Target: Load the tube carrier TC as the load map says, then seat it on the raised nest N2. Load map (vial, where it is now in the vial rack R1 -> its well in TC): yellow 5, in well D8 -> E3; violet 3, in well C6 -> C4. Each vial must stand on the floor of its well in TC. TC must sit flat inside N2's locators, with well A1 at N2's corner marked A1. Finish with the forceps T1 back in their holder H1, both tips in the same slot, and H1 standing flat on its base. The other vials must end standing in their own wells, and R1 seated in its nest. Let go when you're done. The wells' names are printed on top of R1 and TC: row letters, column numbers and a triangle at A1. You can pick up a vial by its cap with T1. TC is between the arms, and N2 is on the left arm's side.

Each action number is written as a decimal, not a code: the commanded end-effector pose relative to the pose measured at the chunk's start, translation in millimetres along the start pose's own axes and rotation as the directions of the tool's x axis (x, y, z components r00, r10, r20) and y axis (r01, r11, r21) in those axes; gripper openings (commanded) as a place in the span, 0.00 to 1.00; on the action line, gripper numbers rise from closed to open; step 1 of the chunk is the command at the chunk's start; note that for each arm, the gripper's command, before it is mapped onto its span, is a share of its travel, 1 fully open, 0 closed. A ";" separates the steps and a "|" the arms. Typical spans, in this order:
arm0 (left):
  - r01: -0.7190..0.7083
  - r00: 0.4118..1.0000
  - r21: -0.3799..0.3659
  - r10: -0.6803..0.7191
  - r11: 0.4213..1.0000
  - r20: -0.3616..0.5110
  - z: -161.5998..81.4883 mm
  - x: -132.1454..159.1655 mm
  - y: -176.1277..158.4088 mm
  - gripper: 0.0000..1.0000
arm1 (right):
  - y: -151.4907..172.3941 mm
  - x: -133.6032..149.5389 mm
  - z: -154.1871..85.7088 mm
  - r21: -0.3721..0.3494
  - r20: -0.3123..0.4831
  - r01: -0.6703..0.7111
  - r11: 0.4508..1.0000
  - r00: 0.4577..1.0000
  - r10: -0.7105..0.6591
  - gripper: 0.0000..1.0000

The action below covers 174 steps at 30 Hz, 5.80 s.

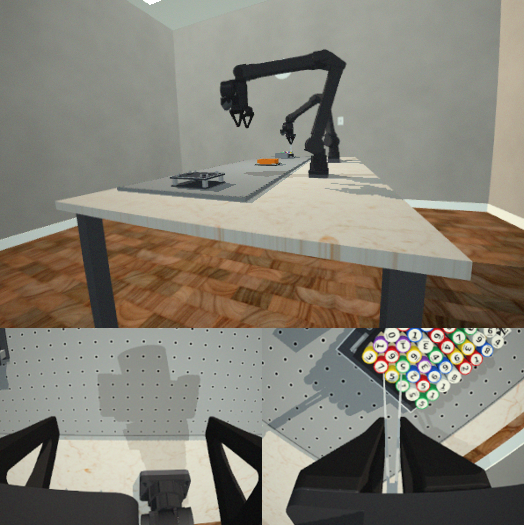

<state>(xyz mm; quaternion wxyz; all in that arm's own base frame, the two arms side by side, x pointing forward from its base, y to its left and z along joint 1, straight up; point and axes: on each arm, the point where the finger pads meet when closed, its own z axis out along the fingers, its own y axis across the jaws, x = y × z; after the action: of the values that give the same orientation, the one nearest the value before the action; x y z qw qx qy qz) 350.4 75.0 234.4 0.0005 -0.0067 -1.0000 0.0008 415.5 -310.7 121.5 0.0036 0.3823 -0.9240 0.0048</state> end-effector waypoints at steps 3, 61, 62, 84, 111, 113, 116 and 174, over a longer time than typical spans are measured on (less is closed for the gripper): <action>-0.001 0.999 -0.010 0.001 1.000 0.036 -14.0 -8.9 1.9 1.00 | -1.0 -2.8 7.4 -0.005 0.002 0.013 1.000 1.000 -0.013 0.11; -0.001 0.999 -0.010 0.001 1.000 0.036 -14.0 -8.9 1.9 1.00 | -21.5 -4.7 -66.7 0.098 0.015 0.011 0.995 1.000 -0.012 0.09; -0.001 0.999 -0.010 0.001 1.000 0.036 -14.0 -8.9 1.9 1.00 | -20.9 -4.6 -68.3 0.096 0.015 0.011 0.995 1.000 -0.012 0.09; -0.001 0.999 -0.010 0.001 1.000 0.036 -14.0 -8.9 1.9 1.00 | -16.4 -3.3 -97.5 0.087 0.012 0.011 0.996 1.000 -0.012 0.09; -0.001 0.999 -0.010 0.001 1.000 0.036 -14.0 -8.9 1.9 1.00 | -23.4 -4.4 -76.0 0.052 0.006 0.012 0.999 1.000 -0.012 0.09; -0.001 0.999 -0.010 0.001 1.000 0.036 -14.0 -8.9 1.9 1.00 | -23.1 -4.3 -77.9 0.057 0.007 0.012 0.998 1.000 -0.012 0.09; -0.001 0.999 -0.010 0.001 1.000 0.036 -14.0 -8.9 1.9 1.00 | -23.0 -4.3 -76.8 0.055 0.006 0.012 0.998 1.000 -0.012 0.09; -0.001 0.999 -0.010 0.001 1.000 0.036 -14.0 -8.9 1.9 1.00 | -6.3 -1.9 -53.5 0.001 -0.002 0.013 1.000 1.000 -0.013 0.09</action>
<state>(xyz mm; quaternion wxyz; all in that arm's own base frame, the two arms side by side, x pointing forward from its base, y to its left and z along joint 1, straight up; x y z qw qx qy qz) 350.4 75.0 234.4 0.0005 -0.0067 -1.0000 0.0008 415.7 -310.9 179.1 0.0056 0.3823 -0.9240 0.0015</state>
